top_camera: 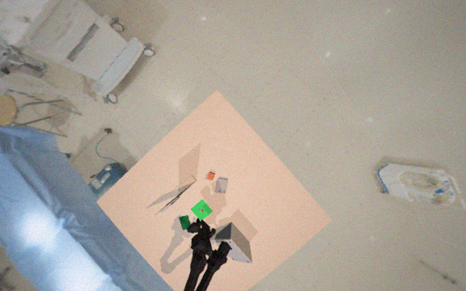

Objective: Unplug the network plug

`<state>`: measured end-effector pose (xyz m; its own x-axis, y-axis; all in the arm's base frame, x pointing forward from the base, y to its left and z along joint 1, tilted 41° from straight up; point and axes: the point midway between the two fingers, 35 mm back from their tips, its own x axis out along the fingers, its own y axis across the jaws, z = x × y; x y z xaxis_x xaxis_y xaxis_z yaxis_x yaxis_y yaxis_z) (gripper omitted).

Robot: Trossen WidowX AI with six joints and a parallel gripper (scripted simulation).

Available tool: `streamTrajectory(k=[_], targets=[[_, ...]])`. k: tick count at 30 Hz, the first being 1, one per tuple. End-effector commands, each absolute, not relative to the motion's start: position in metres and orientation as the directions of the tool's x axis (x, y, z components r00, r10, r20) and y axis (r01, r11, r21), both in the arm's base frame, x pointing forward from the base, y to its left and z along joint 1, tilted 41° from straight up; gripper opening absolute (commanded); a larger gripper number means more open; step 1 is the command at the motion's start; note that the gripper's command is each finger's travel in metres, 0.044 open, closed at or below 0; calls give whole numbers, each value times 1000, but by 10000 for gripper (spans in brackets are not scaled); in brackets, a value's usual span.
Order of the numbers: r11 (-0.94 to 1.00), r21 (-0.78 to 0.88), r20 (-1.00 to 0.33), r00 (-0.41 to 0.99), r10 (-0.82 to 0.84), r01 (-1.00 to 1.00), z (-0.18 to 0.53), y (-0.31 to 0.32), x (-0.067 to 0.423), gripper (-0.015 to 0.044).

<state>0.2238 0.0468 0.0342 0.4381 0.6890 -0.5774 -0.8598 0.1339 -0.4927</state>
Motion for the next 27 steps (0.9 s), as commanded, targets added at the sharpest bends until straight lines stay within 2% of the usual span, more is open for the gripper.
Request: streamTrajectory(k=[1, 27], targets=[[132, -511, -568, 449, 690, -849, 42, 44, 226, 156], [128, -499, -582, 441, 684, -857, 79, 7, 235, 156]])
